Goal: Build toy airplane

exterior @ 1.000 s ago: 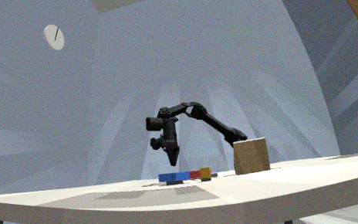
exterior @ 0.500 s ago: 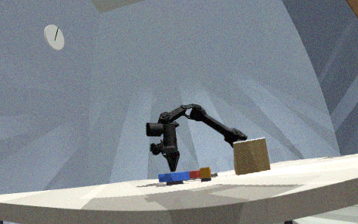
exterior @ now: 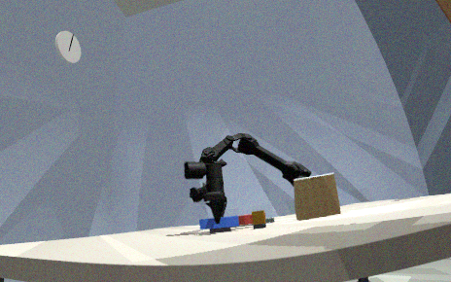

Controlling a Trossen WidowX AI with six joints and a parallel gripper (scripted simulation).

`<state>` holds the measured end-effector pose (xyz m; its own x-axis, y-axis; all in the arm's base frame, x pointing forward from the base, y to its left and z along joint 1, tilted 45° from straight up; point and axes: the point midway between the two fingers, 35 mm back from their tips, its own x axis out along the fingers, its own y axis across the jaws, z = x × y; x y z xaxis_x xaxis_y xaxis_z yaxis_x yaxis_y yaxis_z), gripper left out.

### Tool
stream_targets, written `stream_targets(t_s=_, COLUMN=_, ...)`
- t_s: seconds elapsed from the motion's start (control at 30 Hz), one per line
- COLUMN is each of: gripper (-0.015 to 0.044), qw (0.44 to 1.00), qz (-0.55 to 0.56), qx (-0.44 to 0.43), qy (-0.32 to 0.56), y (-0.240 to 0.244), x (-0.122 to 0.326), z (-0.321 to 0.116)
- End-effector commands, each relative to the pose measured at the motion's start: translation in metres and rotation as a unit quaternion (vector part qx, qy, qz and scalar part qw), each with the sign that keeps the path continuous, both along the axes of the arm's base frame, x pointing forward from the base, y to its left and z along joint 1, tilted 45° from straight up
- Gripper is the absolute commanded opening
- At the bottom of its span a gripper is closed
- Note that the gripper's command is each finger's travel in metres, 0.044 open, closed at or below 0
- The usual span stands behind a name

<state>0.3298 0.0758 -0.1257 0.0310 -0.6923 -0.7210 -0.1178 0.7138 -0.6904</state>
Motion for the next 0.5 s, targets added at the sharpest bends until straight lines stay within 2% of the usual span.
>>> stream_targets(t_s=0.0, gripper=0.0440, qw=1.000, qz=0.003, qx=-0.004, qy=0.004, y=-0.0053, x=-0.0021, z=-0.0044)
stream_targets(t_s=0.07, gripper=0.0440, qw=1.000, qz=0.003, qx=-0.004, qy=0.004, y=-0.0061, x=-0.0021, z=-0.0051)
stream_targets(t_s=0.37, gripper=0.0204, qw=1.000, qz=0.003, qx=-0.004, qy=0.004, y=-0.0061, x=-0.0021, z=-0.0051)
stream_targets(t_s=0.47, gripper=0.0184, qw=1.000, qz=0.003, qx=-0.004, qy=0.004, y=-0.0061, x=-0.0021, z=-0.0051)
